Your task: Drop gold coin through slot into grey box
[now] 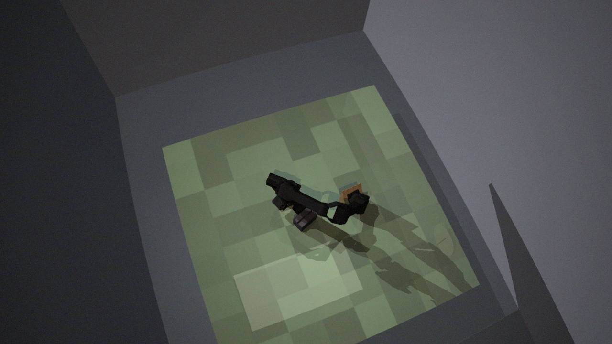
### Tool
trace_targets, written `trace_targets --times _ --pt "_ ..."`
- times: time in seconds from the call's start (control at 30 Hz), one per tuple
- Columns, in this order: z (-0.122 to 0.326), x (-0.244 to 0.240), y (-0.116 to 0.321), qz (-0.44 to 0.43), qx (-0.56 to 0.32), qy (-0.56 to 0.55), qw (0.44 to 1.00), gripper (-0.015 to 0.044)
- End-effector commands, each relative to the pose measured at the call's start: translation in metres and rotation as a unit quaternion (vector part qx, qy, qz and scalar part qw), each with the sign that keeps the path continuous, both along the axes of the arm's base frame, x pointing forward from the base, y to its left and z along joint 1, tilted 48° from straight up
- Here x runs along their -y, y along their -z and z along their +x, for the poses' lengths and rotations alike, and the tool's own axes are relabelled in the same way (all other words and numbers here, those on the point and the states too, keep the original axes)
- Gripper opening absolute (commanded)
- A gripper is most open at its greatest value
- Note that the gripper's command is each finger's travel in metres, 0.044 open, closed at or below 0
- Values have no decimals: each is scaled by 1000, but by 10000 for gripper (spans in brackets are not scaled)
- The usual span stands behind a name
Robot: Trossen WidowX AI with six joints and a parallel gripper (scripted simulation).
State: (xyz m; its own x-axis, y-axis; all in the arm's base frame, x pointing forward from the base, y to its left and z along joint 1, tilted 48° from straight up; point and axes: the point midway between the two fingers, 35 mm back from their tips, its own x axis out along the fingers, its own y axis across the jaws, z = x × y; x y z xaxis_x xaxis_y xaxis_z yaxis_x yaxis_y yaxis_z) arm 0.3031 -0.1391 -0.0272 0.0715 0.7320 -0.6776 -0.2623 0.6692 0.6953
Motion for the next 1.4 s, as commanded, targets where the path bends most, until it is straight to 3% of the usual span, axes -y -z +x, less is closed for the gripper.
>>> trace_targets --times 0.0,1.37 --pt "-3 -7 -7 1 0 1 1000 0" --pt "-41 -62 -60 3 -2 -1 1000 0"
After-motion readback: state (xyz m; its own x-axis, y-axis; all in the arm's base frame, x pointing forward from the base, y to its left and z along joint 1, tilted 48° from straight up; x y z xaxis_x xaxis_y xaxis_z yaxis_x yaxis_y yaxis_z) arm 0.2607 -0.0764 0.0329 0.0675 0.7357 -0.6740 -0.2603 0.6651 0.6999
